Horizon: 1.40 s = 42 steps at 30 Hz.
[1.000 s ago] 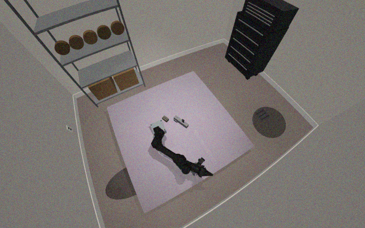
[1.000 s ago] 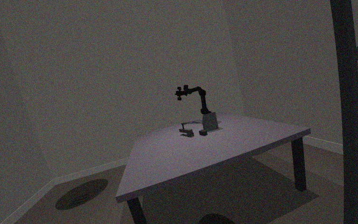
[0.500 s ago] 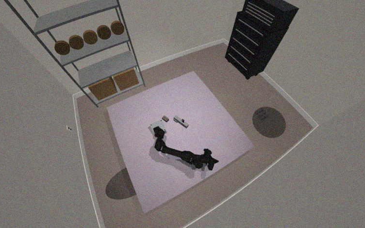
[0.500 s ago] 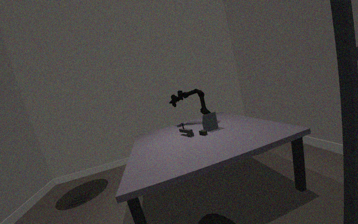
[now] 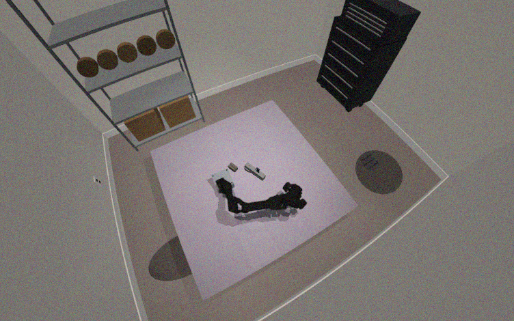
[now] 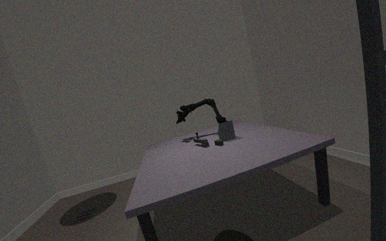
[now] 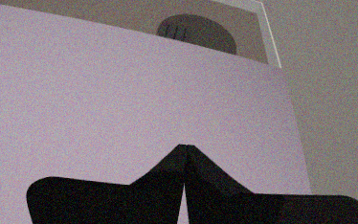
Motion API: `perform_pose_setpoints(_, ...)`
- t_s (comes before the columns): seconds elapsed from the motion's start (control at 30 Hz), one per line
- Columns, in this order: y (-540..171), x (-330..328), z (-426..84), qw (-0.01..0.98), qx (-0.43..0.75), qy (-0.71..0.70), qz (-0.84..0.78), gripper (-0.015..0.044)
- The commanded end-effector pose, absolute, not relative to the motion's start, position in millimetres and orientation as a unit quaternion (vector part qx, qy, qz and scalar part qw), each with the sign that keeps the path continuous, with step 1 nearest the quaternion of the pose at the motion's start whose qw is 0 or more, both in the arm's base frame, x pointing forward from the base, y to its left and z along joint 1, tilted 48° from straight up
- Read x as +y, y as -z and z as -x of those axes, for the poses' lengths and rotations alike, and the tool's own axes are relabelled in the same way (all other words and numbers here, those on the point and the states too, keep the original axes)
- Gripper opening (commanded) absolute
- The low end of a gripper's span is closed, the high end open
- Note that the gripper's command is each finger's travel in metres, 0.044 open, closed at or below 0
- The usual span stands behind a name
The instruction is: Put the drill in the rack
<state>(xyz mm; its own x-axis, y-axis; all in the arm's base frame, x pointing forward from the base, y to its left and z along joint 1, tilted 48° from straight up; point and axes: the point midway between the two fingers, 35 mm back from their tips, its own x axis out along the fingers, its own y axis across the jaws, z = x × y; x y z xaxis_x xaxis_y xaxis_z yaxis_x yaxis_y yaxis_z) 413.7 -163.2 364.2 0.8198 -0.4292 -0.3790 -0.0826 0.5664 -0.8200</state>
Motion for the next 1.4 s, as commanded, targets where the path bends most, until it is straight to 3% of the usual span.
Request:
perform_pose_setpoints(0.0, -296, -134, -426, 0.843, 0.364, 0.067, 0.39, 0.0)
perform_pose_setpoints(0.3, -169, -58, -406, 0.782, 0.543, 0.041, 0.305, 0.0)
perform_pose_setpoints(0.6, -78, 7, -329, 0.632, 0.685, 0.106, 0.347, 0.0)
perform_pose_setpoints(0.73, -64, 19, -299, 0.576, 0.698, 0.147, 0.399, 0.0)
perform_pose_setpoints(1.37, -55, 11, -297, 0.573, 0.698, 0.149, 0.402, 0.0)
